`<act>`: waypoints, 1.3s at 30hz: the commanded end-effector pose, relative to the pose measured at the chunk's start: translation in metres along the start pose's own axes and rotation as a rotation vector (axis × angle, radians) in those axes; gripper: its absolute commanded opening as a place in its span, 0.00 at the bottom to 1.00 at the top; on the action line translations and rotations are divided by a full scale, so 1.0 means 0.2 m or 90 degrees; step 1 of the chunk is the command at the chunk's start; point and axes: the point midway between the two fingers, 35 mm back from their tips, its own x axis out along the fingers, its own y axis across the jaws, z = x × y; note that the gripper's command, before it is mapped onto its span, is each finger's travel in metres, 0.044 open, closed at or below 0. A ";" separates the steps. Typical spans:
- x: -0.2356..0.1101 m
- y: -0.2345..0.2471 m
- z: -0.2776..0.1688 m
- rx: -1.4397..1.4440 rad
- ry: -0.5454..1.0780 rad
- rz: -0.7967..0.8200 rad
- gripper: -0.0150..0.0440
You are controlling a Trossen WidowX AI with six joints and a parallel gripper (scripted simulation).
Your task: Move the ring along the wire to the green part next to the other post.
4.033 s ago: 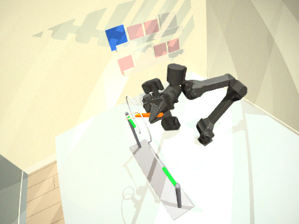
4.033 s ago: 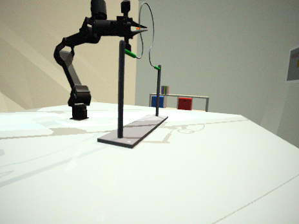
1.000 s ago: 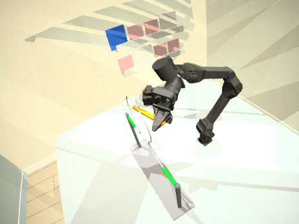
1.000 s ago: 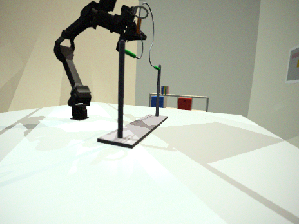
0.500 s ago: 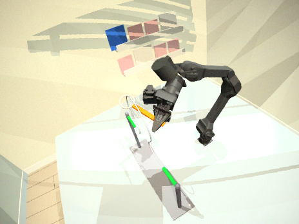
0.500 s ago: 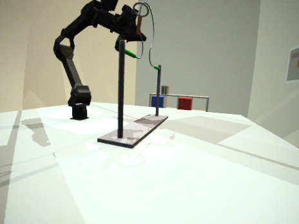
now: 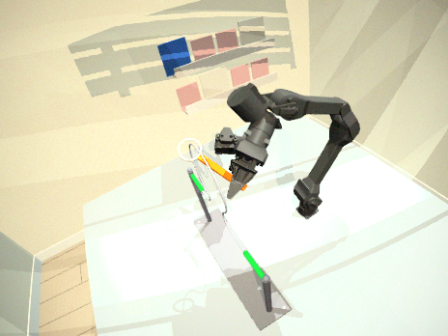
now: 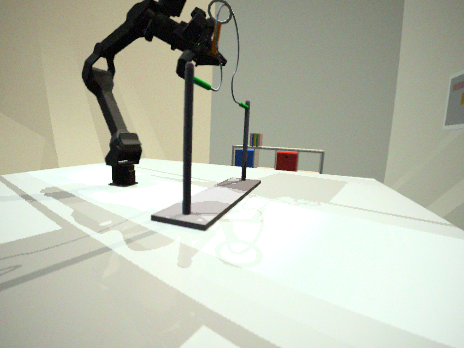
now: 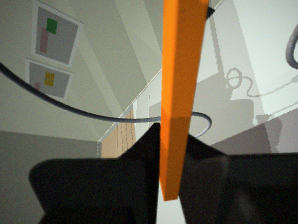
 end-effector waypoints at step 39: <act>-0.01 -0.07 0.03 -0.263 -0.044 -0.175 0.00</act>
